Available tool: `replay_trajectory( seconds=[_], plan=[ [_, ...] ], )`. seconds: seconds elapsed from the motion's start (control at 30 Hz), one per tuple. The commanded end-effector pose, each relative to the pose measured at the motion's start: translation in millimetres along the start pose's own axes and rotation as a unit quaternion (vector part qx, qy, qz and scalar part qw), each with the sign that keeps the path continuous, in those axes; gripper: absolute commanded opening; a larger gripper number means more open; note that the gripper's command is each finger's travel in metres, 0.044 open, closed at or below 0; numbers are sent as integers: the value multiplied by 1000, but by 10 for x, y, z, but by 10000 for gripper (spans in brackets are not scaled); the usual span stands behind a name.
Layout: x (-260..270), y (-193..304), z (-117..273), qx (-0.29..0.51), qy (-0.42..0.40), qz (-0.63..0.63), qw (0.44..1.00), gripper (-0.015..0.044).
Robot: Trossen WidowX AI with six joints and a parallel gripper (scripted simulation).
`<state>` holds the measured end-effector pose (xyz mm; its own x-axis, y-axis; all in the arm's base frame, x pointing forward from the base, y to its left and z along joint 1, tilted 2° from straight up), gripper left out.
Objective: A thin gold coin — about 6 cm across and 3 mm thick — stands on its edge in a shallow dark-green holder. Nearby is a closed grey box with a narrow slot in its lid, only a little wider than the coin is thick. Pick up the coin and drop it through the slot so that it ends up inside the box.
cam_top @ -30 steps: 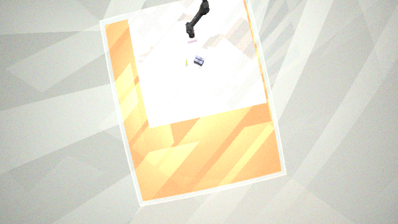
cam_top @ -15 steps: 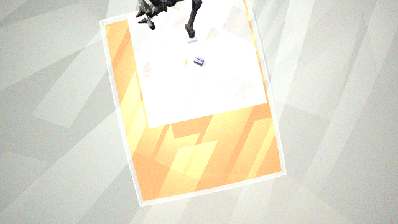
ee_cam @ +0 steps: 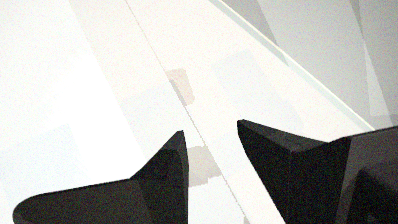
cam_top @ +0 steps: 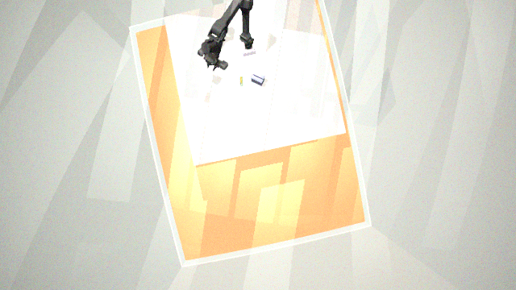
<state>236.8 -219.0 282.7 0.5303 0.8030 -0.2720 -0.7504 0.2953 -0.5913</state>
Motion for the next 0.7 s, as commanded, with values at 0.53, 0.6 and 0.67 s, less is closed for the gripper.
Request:
replay_trajectory(
  seconds=[0.53, 0.6, 0.67],
  plan=[
    [1557, 978, -412, 268, -196, 210, 920, 161],
    [1630, 1089, -557, 268, -196, 210, 920, 161],
    [1657, 1136, -612, 268, -196, 210, 920, 161]
  ],
)
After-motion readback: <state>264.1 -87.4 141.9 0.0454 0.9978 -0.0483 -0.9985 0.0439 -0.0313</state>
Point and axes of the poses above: the point midway between the two fingers, 35 mm back from their tips, its own z axis back along the fingers, its own x axis across the jaws, y = z × x, the point moved 5 cm from there along z, back along the fingers, and after that the axes turned 2 degrees about z, right-handed, at the moved point
